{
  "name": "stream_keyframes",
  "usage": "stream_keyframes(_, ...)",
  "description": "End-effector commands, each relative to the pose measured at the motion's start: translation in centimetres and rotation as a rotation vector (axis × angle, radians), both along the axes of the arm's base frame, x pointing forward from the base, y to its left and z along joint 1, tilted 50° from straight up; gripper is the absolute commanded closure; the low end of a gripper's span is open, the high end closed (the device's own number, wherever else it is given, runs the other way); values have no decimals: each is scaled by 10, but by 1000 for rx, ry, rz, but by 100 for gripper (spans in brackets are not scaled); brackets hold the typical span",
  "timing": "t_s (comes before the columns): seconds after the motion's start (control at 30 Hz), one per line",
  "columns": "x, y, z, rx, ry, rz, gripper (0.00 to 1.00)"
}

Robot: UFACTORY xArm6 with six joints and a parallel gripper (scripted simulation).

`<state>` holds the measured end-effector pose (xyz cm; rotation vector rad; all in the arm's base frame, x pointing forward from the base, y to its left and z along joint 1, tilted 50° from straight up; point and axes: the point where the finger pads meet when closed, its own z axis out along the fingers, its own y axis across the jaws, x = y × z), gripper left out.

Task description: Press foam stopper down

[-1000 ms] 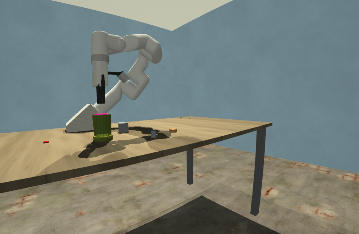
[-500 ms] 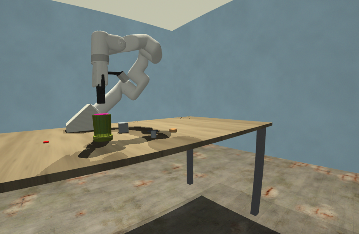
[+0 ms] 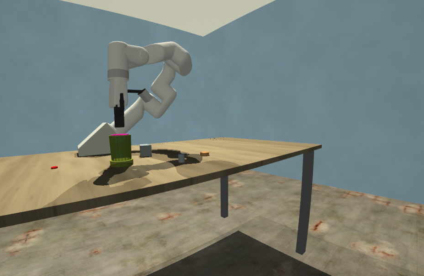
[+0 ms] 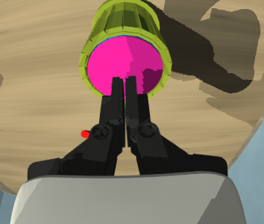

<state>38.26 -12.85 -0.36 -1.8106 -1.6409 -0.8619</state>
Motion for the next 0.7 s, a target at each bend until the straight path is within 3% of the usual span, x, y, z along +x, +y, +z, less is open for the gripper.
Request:
stream_keyframes(0.0, 1, 2, -2, -2, -2, -2, 100)
stream_keyframes(0.27, 3, 17, -15, -2, -2, -2, 100)
stream_keyframes(0.67, 3, 19, -16, -2, -2, -2, 100)
